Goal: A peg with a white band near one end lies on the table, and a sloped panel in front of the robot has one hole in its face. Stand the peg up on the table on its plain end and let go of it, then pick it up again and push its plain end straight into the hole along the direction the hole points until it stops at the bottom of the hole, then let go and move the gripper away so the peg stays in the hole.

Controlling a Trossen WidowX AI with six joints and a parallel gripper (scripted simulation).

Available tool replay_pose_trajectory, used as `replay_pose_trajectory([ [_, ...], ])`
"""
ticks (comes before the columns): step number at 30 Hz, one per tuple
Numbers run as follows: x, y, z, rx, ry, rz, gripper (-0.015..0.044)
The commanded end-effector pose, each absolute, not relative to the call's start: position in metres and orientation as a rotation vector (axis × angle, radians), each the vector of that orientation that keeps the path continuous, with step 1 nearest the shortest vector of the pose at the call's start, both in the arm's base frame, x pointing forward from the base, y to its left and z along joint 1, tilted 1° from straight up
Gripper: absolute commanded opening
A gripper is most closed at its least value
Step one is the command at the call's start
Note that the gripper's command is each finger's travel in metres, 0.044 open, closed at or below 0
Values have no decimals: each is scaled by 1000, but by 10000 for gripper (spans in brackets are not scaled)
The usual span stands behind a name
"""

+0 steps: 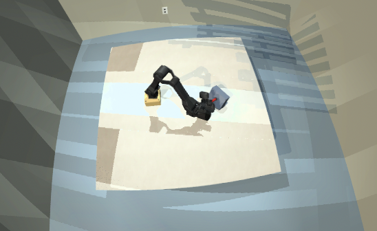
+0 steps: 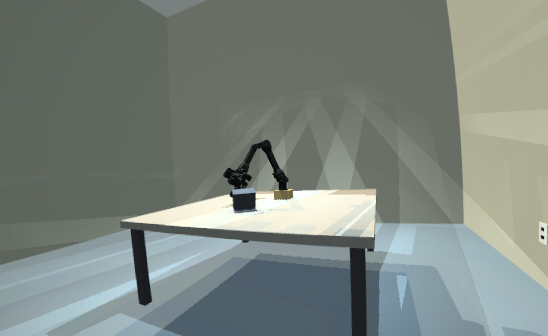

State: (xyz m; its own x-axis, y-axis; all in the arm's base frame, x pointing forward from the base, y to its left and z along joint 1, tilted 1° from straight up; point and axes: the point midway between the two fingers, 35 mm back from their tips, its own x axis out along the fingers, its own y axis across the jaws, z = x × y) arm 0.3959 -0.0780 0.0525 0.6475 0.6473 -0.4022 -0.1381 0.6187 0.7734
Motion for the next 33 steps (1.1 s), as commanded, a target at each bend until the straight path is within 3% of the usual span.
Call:
replay_pose_trajectory([
  [1, 397, -78, 51, 779, 737, 498, 0],
  [33, 410, -64, 43, 780, 736, 499, 0],
])
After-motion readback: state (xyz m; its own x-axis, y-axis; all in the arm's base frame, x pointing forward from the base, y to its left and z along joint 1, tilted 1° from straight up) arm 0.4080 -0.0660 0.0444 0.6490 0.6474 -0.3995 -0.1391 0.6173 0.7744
